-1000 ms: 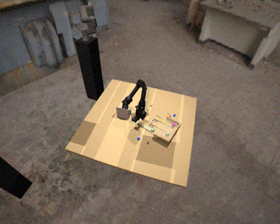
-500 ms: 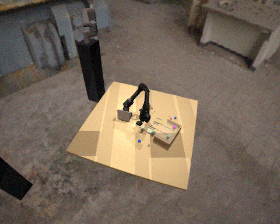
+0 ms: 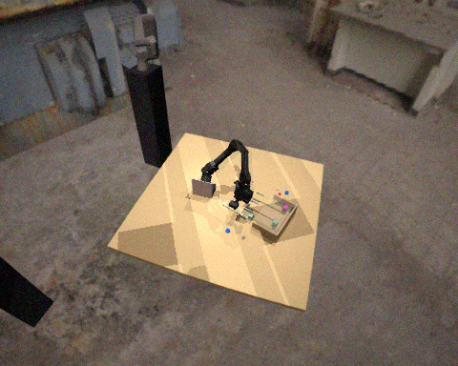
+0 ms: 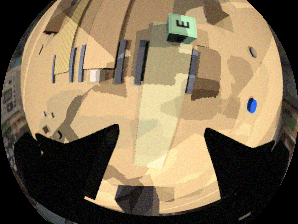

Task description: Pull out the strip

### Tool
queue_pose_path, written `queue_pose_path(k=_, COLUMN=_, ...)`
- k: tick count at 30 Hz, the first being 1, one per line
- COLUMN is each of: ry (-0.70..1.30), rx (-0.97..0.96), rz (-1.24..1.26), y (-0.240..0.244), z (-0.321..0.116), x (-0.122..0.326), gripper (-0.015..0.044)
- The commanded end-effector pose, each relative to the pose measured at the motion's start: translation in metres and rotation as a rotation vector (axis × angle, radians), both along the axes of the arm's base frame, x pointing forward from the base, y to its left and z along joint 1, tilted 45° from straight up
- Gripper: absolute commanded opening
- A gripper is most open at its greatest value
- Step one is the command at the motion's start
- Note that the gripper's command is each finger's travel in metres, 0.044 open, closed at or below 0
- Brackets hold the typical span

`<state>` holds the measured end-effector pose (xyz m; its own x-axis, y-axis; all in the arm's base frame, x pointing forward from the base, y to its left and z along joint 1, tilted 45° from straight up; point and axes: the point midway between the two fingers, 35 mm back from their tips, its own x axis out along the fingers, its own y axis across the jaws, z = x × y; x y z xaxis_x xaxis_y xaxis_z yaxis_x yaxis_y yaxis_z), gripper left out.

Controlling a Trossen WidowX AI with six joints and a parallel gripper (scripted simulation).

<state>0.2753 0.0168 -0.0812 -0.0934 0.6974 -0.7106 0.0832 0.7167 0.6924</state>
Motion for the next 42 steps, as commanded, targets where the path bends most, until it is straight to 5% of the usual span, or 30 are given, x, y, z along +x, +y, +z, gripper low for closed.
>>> queue_pose_path(k=1, ry=-0.002, rx=0.002, rz=-0.004, y=-0.002, z=-0.002, x=0.015, gripper=0.044)
queue_pose_path(k=31, ry=-0.008, rx=0.001, rz=-0.004, y=-0.022, z=-0.014, x=0.113, gripper=0.044)
queue_pose_path(k=38, ry=-0.008, rx=0.001, rz=-0.004, y=-0.016, z=-0.02, x=0.113, gripper=0.0256)
queue_pose_path(k=42, ry=-0.008, rx=0.001, rz=-0.004, y=-0.011, z=-0.025, x=0.112, gripper=0.025)
